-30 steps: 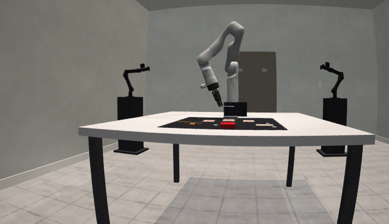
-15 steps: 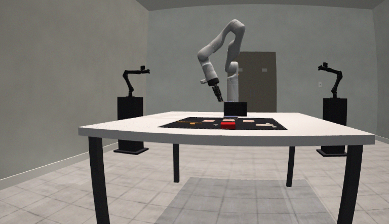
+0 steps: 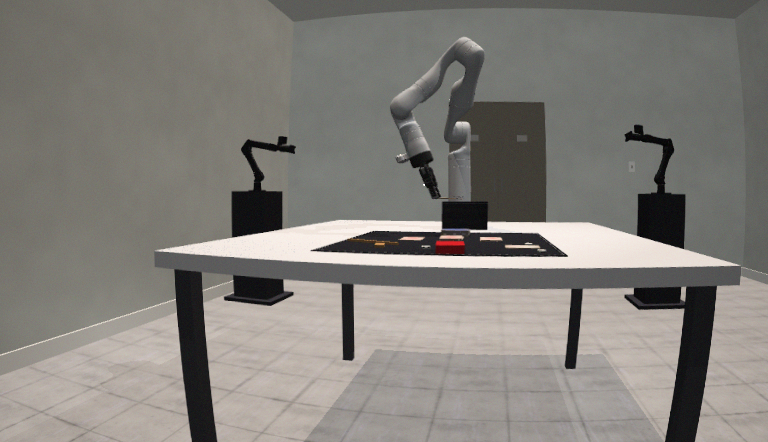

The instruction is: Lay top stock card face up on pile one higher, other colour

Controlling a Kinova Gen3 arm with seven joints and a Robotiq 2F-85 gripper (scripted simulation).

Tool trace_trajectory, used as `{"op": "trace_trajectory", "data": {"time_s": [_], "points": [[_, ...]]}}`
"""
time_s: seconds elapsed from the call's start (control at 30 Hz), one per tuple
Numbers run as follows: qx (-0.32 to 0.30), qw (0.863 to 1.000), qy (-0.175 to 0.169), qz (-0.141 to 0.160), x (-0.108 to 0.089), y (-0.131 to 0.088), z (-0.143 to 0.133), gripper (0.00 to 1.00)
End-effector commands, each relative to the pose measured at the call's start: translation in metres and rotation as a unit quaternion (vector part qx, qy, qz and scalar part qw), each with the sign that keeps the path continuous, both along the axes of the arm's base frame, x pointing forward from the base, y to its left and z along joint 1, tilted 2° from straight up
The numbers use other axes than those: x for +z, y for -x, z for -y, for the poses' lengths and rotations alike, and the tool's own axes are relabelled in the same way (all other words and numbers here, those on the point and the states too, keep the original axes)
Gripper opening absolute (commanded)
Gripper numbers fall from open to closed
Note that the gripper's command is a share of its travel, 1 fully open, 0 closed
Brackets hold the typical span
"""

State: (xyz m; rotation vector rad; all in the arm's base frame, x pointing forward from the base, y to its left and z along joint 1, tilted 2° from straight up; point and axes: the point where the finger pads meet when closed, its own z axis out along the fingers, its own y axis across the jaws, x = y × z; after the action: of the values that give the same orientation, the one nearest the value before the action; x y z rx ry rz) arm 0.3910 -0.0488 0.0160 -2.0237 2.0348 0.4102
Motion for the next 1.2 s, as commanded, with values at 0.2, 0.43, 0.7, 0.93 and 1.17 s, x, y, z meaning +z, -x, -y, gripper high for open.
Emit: {"op": "trace_trajectory", "data": {"time_s": [0.2, 0.43, 0.7, 0.93, 1.17], "points": [[0.0, 1.0, 0.0, 0.001, 0.001, -0.001, 0.0, 0.71], [0.0, 1.0, 0.0, 0.001, 0.001, -0.001, 0.0, 0.71], [0.0, 1.0, 0.0, 0.001, 0.001, 0.0, -0.014, 0.71], [0.0, 1.0, 0.0, 0.001, 0.0, 0.0, -0.036, 0.71], [0.0, 1.0, 0.0, 0.001, 0.0, 0.001, -0.077, 0.71]]}}
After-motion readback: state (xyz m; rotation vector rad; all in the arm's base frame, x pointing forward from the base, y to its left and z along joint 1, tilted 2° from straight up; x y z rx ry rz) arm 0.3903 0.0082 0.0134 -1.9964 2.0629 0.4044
